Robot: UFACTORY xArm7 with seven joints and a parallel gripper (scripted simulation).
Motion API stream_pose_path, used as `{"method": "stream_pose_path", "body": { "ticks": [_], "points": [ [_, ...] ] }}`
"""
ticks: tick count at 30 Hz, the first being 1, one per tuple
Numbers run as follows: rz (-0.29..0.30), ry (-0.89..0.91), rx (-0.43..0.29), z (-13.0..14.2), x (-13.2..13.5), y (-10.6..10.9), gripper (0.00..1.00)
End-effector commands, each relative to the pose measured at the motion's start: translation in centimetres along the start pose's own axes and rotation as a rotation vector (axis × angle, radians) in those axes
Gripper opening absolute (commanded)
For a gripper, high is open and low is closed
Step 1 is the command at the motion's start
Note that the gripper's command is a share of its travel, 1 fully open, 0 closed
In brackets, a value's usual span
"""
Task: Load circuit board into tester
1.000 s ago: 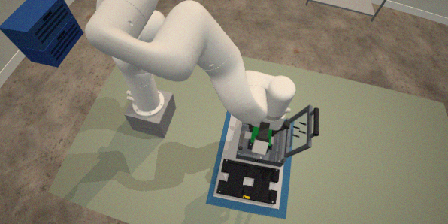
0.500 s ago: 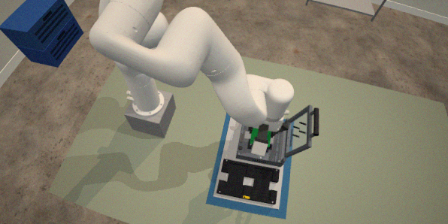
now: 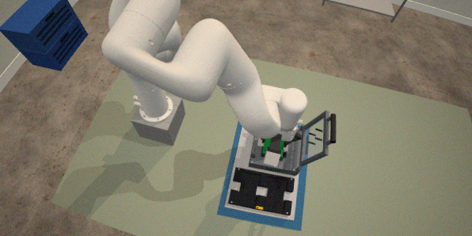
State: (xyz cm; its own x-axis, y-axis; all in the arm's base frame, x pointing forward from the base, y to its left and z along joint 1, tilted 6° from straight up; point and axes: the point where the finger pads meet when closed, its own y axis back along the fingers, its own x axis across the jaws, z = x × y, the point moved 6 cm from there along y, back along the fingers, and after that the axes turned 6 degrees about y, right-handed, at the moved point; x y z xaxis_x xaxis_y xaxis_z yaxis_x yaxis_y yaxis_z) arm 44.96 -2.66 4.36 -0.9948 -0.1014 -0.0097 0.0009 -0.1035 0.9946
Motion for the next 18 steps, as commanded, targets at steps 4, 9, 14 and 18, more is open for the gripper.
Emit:
{"method": "stream_pose_path", "body": {
  "ticks": [4, 9, 14, 18],
  "points": [
    [-0.004, 0.000, 0.002, -0.03, -0.16, -0.62, 0.79],
    [-0.004, 0.000, 0.002, -0.02, -0.16, -0.73, 0.79],
    [-0.004, 0.000, 0.002, -0.02, -0.16, -0.76, 0.79],
    [-0.004, 0.000, 0.002, -0.02, -0.16, -0.76, 0.79]
  ]
}}
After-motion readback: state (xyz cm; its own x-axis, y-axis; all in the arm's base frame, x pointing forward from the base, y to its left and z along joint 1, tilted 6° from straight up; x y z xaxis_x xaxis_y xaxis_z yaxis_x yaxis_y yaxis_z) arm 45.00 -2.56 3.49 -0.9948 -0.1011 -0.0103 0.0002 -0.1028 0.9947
